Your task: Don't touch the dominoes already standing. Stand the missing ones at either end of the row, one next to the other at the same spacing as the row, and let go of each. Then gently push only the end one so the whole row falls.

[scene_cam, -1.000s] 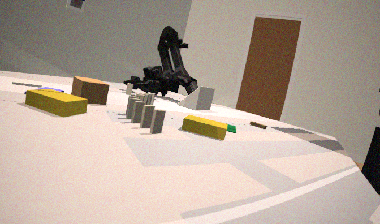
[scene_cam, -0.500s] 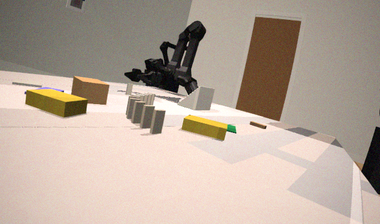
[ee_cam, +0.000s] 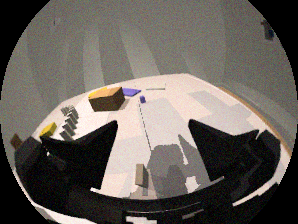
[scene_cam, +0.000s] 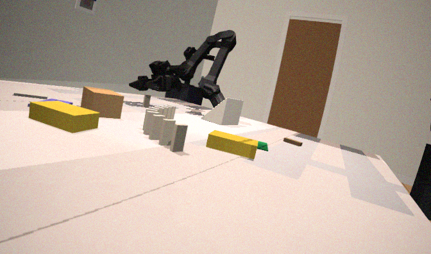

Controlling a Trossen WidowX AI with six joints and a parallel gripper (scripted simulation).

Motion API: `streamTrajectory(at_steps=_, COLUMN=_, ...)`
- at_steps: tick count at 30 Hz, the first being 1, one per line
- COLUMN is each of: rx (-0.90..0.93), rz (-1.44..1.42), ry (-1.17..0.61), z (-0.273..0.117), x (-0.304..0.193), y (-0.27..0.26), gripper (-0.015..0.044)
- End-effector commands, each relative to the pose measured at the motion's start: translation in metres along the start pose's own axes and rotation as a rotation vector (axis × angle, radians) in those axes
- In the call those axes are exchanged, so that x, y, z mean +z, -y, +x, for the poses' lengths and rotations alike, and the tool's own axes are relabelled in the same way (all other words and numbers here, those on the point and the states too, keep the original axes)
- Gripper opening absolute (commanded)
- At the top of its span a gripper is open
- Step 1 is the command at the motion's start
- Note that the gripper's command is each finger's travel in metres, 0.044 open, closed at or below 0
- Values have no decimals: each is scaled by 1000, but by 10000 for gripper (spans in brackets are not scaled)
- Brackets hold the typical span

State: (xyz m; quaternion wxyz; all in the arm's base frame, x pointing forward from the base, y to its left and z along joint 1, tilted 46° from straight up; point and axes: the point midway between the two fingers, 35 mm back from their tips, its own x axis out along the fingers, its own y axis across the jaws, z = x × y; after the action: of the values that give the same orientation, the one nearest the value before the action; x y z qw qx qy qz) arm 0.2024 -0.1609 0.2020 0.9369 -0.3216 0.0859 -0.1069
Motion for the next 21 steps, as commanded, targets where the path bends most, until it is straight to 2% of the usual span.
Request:
streamTrajectory(at_steps=1, rx=143, rz=-11, ry=-261, z=32, x=-2, y=-11, gripper=440)
streamTrajectory(at_steps=7, rx=378, rz=-157, ry=-588, z=35, x=-13, y=-44, gripper=440)
streamTrajectory(at_steps=12, rx=629, rz=-496, ry=-875, z=13, x=-8, y=-61, gripper=440)
streamTrajectory(at_steps=21, rx=836, rz=-1065, ry=-1082, z=-8, x=25, y=-45, gripper=440)
